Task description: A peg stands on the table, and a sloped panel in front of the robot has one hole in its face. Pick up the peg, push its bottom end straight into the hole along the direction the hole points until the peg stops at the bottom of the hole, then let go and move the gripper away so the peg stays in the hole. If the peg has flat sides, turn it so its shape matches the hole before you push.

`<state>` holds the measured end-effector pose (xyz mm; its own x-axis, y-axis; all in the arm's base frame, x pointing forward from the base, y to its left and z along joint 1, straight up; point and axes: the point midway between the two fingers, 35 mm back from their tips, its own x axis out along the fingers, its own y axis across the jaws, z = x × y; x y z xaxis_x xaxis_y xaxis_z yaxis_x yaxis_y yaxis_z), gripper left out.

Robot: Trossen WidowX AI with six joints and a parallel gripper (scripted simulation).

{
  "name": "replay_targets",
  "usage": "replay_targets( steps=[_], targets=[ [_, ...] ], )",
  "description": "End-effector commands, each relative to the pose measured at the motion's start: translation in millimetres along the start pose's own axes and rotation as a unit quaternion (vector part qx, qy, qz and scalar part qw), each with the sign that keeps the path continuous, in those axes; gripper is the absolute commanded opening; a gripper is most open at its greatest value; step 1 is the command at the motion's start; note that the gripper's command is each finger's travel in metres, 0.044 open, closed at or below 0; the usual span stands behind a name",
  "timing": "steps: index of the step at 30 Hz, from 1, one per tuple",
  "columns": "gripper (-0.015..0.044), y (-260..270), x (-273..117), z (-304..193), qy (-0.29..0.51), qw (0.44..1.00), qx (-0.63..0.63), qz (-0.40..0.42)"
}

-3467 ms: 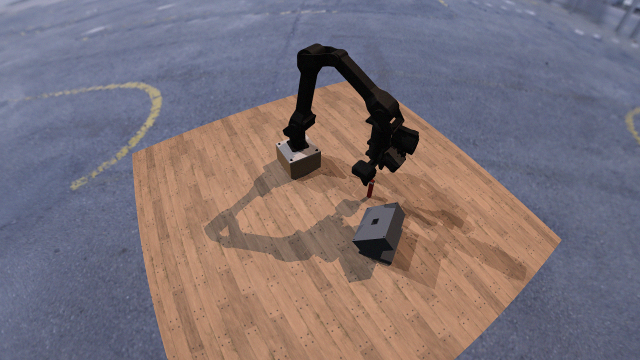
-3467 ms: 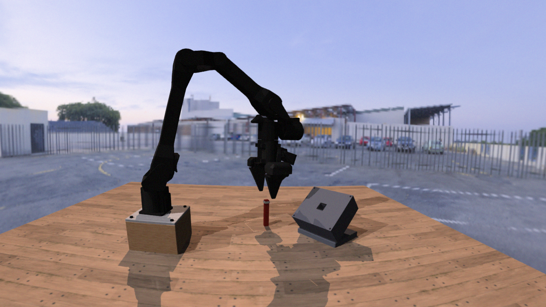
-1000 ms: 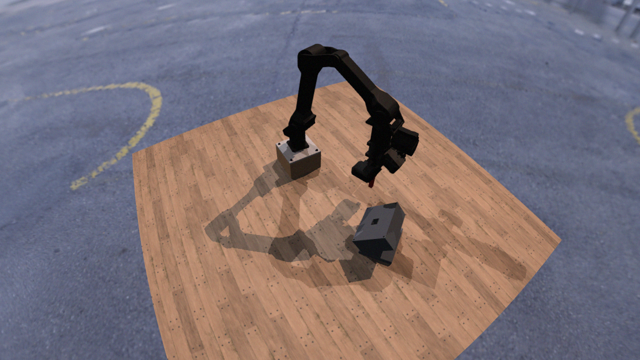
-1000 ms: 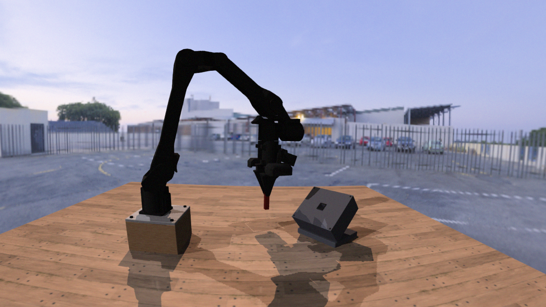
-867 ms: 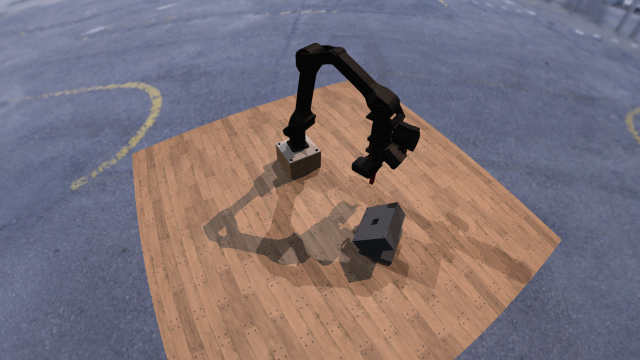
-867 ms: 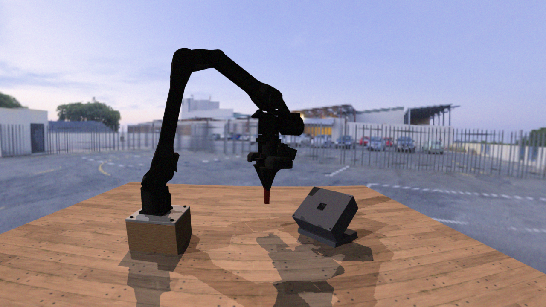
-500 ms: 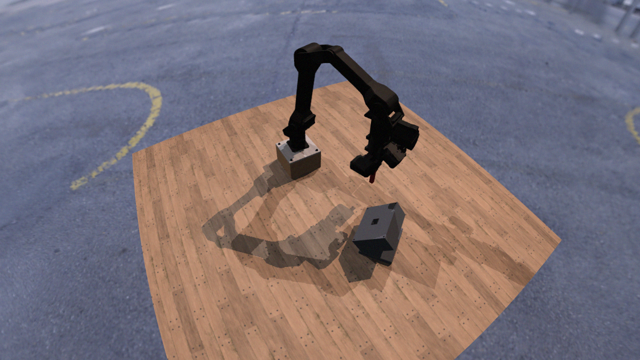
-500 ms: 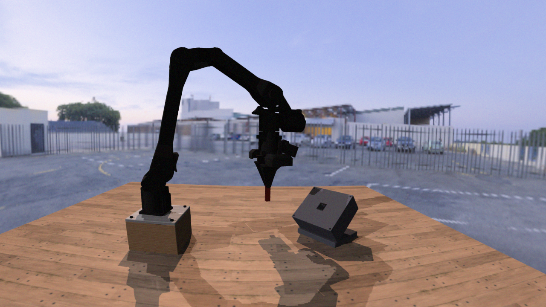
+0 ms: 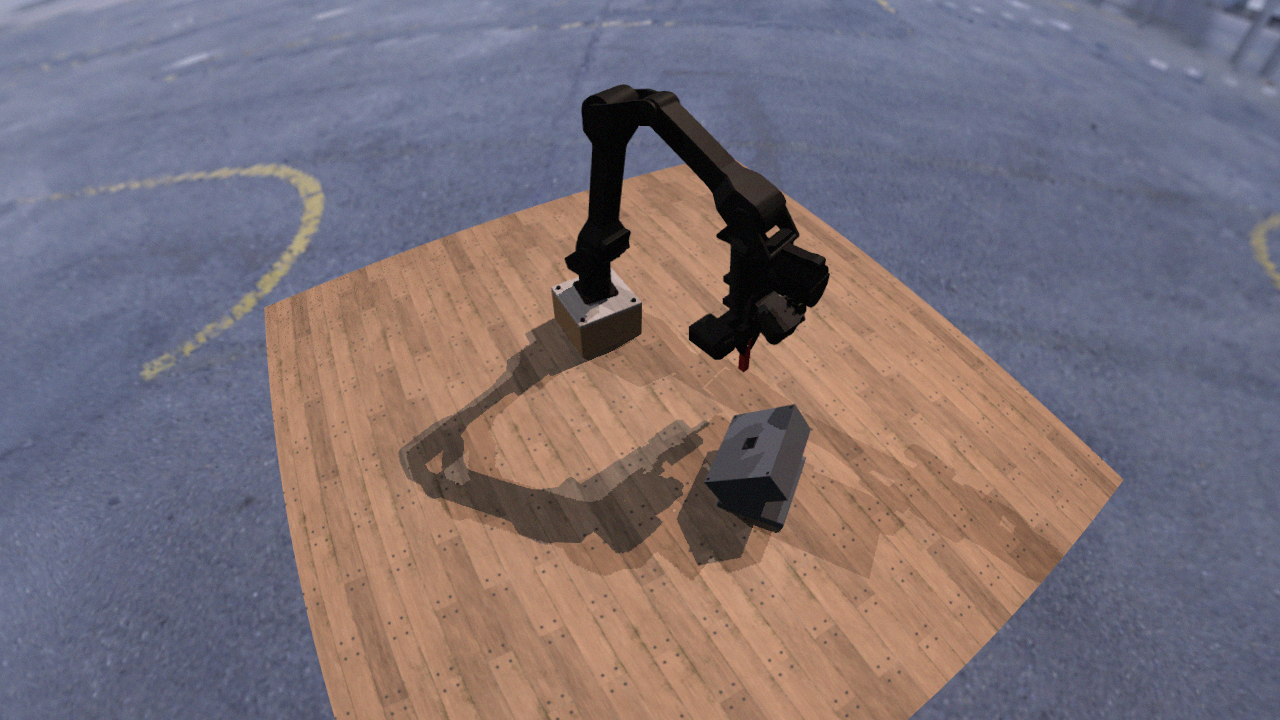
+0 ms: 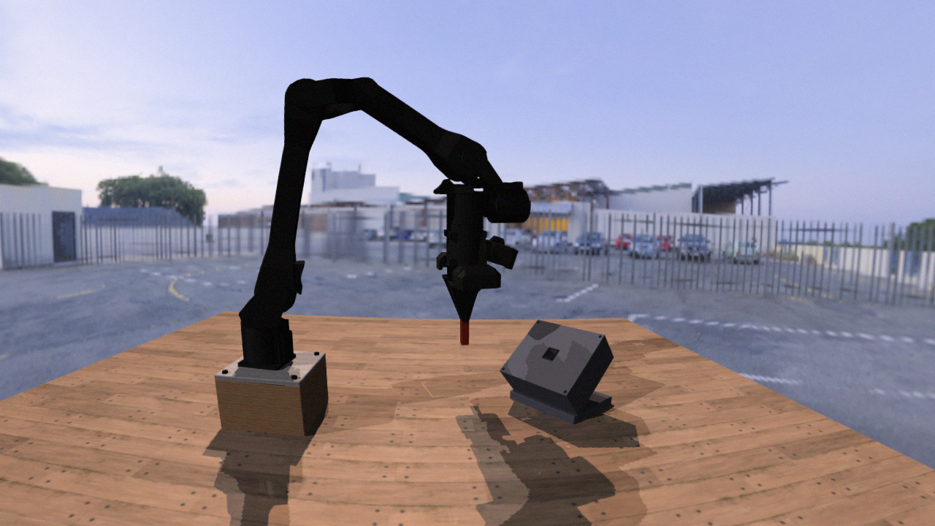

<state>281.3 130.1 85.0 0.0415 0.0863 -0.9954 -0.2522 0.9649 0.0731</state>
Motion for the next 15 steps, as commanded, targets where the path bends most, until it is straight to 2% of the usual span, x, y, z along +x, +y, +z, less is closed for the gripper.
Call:
replay_targets(
  steps=[1, 15],
  targets=[
    [0.0, -3, -4, 2, -0.011, 1.0, 0.02, 0.01],
    [0.0, -16, -8, 8, -0.031, 0.995, 0.084, 0.037]
  ],
)
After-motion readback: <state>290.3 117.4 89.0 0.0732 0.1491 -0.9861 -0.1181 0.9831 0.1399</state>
